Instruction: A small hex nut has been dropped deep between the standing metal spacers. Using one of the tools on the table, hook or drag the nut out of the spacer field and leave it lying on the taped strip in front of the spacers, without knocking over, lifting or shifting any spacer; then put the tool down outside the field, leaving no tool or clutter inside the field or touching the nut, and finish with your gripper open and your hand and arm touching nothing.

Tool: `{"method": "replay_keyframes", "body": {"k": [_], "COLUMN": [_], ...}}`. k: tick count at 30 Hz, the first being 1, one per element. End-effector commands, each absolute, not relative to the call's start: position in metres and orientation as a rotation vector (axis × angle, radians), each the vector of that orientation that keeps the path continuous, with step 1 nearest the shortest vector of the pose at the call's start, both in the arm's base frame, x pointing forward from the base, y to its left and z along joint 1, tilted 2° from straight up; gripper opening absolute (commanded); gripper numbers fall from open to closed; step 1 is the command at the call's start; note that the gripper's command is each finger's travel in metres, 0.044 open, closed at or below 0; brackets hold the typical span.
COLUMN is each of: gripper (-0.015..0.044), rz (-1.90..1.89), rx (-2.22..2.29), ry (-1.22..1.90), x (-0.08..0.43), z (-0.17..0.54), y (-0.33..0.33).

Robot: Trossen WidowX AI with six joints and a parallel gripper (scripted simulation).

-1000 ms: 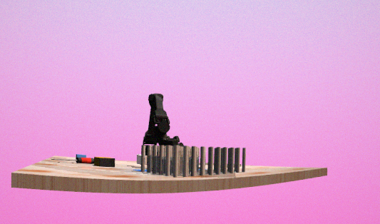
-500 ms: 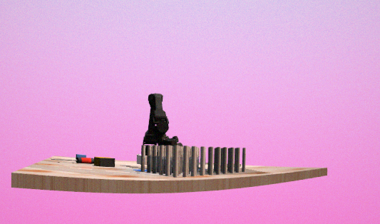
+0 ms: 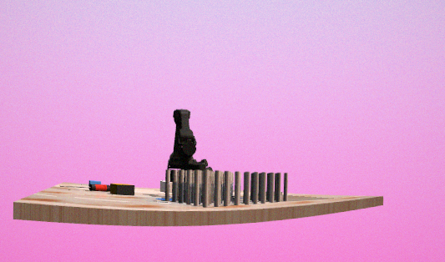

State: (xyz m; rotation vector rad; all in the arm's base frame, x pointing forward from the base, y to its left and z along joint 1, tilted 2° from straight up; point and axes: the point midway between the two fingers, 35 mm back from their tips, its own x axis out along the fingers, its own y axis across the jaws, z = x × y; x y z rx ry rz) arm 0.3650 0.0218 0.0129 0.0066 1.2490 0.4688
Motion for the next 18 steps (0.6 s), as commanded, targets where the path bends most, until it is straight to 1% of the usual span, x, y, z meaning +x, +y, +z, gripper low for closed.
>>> {"method": "replay_keyframes", "body": {"k": [1,18], "gripper": [0.0,0.0], "rz": [0.473,0.472], "rx": [0.006,0.006], "ry": [1.246,1.248], "x": [0.3623,0.3525], "z": [0.0134,0.0124], "y": [0.0216,0.0182]}}
